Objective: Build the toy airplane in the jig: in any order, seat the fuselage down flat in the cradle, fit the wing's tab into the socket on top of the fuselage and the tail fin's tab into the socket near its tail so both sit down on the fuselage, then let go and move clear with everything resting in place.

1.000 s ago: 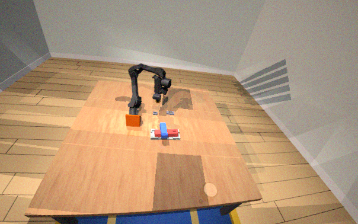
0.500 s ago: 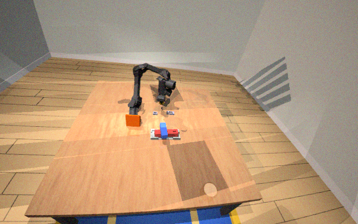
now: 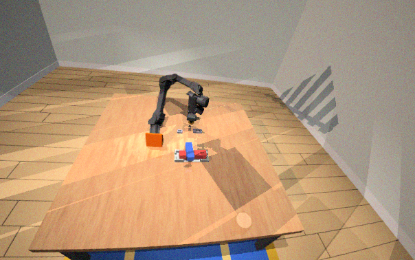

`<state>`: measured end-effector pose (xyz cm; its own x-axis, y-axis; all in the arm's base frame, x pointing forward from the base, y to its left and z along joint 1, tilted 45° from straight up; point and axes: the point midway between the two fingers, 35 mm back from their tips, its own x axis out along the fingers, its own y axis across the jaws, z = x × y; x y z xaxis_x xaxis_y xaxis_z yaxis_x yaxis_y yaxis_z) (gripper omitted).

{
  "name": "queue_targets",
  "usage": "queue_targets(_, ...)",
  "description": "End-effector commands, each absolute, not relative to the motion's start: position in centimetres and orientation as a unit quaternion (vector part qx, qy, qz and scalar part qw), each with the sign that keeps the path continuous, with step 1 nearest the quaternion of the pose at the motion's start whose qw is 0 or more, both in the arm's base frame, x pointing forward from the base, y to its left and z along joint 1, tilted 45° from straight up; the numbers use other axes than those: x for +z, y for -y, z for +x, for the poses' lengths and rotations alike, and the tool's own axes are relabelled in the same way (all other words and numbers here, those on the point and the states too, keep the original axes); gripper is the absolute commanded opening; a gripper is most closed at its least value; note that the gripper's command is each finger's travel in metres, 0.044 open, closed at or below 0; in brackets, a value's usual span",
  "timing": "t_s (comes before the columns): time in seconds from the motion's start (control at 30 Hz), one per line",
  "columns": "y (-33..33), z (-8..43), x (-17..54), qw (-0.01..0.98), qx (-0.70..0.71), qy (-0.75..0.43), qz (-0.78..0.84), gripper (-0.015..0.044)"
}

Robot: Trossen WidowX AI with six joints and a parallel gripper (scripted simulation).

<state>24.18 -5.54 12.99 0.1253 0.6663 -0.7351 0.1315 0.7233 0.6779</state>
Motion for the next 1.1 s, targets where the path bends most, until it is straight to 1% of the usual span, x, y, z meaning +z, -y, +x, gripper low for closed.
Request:
queue_targets(0.0, 6.5, 25.0, 12.3, 0.683, 0.2, -0.63, 0.309, 0.0)
queue_targets(1.07, 11.5, 29.5, 5.6, 0.687, 0.232, -0.626, 0.286, 0.0)
